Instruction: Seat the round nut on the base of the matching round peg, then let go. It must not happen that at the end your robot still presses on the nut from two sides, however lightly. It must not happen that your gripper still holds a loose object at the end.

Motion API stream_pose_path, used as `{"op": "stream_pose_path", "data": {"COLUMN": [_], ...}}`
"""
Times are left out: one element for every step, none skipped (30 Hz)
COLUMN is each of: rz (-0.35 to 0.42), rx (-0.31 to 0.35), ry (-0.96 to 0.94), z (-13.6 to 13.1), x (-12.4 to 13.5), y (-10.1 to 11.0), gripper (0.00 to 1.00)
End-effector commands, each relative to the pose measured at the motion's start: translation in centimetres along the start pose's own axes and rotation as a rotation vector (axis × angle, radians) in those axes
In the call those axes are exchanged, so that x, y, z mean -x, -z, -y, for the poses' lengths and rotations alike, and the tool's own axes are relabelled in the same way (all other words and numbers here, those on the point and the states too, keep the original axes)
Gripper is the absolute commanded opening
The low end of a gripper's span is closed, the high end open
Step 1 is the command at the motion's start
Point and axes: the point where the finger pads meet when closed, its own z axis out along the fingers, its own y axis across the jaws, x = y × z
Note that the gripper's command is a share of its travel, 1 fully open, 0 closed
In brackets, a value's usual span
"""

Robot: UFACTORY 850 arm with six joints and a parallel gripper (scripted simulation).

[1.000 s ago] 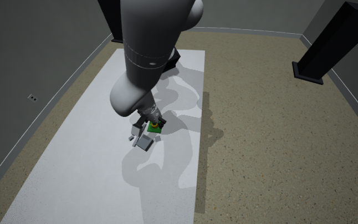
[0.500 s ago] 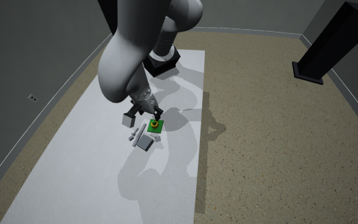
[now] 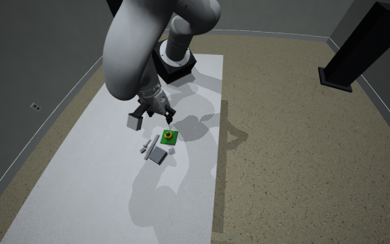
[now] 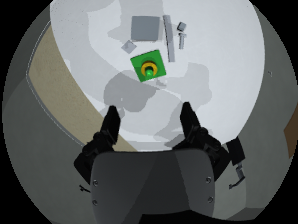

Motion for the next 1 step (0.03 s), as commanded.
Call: {"op": "stream_pose_path", "data": {"rz": [0.009], "rx": [0.0], "ry": [-0.001], "z": [0.07], "x": [-0.04], "y": [0.29], "gripper": [1.0]}}
